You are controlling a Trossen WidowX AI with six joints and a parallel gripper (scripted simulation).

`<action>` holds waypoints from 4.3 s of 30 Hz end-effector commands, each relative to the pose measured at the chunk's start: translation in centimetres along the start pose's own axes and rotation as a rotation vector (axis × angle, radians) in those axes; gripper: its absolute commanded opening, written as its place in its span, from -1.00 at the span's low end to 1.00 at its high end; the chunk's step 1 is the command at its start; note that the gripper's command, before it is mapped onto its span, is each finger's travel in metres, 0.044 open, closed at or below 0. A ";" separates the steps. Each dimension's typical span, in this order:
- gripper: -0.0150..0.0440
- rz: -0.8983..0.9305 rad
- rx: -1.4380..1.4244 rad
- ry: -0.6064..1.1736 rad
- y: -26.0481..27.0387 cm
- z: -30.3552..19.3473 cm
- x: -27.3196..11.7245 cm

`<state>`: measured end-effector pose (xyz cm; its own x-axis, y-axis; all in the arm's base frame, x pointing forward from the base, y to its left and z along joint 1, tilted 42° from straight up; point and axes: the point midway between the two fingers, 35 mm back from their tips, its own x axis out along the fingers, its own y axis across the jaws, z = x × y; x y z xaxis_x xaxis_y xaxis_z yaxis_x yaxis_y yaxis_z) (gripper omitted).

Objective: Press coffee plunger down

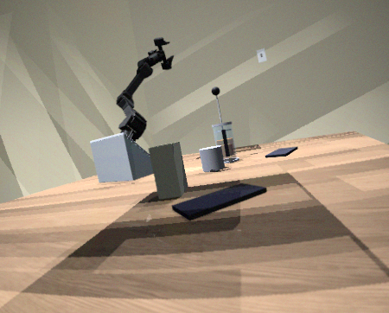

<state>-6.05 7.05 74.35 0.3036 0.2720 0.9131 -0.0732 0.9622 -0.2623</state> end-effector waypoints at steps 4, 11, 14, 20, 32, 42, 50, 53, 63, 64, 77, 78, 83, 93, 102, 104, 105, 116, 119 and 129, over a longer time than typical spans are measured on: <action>1.00 0.001 -0.003 0.041 -0.2 -1.7 0.2; 1.00 0.002 -0.004 0.155 -1.0 -6.5 0.4; 1.00 -0.018 -0.003 0.208 -1.5 -8.5 0.2; 1.00 -0.003 0.013 0.365 -2.6 -15.0 -0.5; 1.00 -0.009 0.092 0.734 -6.1 -29.2 -6.5; 1.00 -0.026 0.331 1.076 -8.3 -40.2 -17.5; 1.00 -0.103 0.653 1.278 -8.4 -45.9 -28.8; 1.00 -0.155 0.797 1.325 -7.9 -46.9 -33.2; 1.00 -0.204 1.009 1.347 -4.4 -48.5 -38.9; 1.00 -0.203 1.009 1.347 -3.7 -48.8 -39.3; 1.00 -0.205 1.009 1.341 -1.3 -50.3 -40.3; 1.00 -0.205 1.009 1.341 -1.2 -50.4 -40.3; 1.00 -0.205 1.008 1.342 -0.9 -51.1 -40.1; 1.00 -0.204 1.008 1.339 -0.2 -52.5 -39.6; 0.91 -0.204 1.009 1.336 0.2 -53.2 -39.3; 0.73 -0.204 1.009 1.336 0.2 -53.2 -39.3; 0.64 -0.204 1.009 1.336 0.2 -53.2 -39.3; -0.07 -0.204 1.009 1.336 0.2 -53.2 -39.3; -0.07 -0.204 1.009 1.336 0.2 -53.2 -39.3; -0.07 -0.204 1.009 1.337 0.6 -53.5 -39.6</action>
<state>32.57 -4.05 21.75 0.8796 0.4610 -0.1173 -0.3117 0.7449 0.5898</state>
